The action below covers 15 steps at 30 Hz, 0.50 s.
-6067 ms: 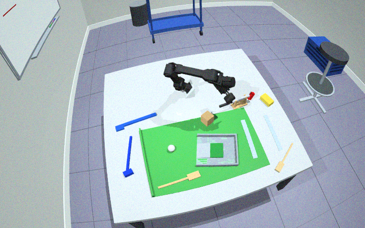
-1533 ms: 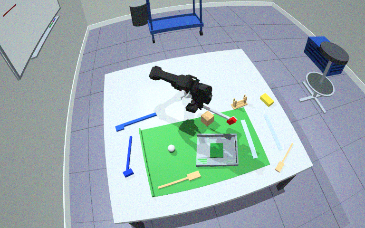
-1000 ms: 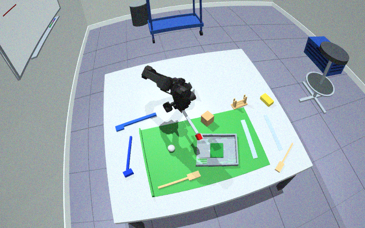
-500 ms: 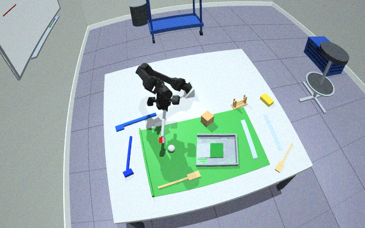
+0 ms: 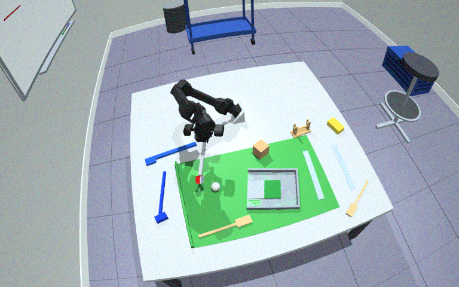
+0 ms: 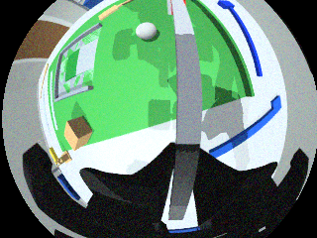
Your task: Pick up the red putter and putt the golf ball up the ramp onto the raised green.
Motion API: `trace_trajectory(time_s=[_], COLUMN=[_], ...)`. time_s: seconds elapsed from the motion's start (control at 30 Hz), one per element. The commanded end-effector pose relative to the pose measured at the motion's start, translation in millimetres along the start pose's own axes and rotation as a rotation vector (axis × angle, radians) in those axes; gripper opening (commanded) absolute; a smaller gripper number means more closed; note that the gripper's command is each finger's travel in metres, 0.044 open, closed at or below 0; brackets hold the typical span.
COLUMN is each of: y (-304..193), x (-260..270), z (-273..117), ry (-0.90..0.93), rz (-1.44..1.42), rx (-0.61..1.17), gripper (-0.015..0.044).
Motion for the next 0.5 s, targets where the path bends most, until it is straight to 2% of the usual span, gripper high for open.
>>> trace_trajectory(time_s=[0.0,0.47], y=[7.9,8.1], x=[5.5,5.4], z=[16.7,34.3], ry=[-0.033,-0.037], rz=[-0.041,-0.045], rx=[0.066,0.078], gripper=[0.0,0.0])
Point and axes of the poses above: the point midway between the two fingers, 35 mm back from their tips, its own z axis out along the fingers, its own x axis across the jaws, y = z × x, the point moved 10 cm from there along -z, back along the fingers, and after that the axes turned 6 degrees about -z, right-handed, at the moved point
